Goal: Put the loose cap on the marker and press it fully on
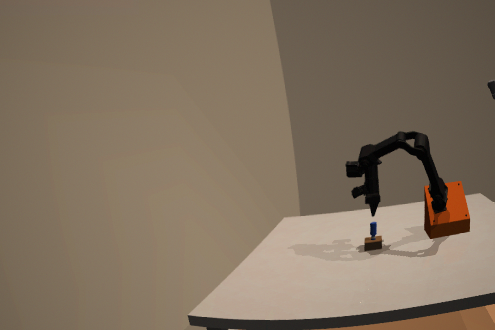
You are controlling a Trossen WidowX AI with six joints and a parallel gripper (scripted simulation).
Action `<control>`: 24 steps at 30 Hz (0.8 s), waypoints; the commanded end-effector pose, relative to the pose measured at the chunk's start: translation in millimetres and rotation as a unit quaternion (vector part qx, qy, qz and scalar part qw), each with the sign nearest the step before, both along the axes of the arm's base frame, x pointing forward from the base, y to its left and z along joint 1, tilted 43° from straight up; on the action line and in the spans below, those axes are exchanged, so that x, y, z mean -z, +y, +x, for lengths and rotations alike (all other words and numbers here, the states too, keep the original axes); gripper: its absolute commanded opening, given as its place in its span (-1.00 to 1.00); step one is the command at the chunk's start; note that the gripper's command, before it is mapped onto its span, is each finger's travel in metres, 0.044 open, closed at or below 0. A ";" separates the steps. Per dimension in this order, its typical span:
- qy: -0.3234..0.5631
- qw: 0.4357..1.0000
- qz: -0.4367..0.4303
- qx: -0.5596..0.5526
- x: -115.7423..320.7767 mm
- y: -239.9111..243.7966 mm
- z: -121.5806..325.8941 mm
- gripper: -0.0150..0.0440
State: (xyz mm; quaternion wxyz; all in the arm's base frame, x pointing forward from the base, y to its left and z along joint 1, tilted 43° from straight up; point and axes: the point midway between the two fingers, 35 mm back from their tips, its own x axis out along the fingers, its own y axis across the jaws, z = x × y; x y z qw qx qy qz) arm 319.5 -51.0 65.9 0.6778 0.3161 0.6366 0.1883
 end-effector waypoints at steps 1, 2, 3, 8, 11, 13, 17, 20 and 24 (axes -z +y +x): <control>0.002 1.000 0.002 0.002 4.4 4.3 0.2 -0.49; 0.002 1.000 0.002 0.002 5.6 5.4 0.4 -0.49; 0.002 1.000 0.002 0.002 6.7 6.4 0.6 -0.49; 0.002 1.000 0.002 0.002 12.2 11.4 1.5 -0.49; 0.002 1.000 0.003 0.002 15.5 14.3 2.0 -0.49; 0.002 1.000 0.003 0.002 17.6 16.3 2.4 -0.49; 0.002 1.000 0.003 0.002 22.0 20.3 3.1 -0.49; 0.002 1.000 0.003 0.002 25.2 23.2 3.6 -0.49; 0.002 1.000 0.003 0.002 28.2 24.7 4.9 -0.49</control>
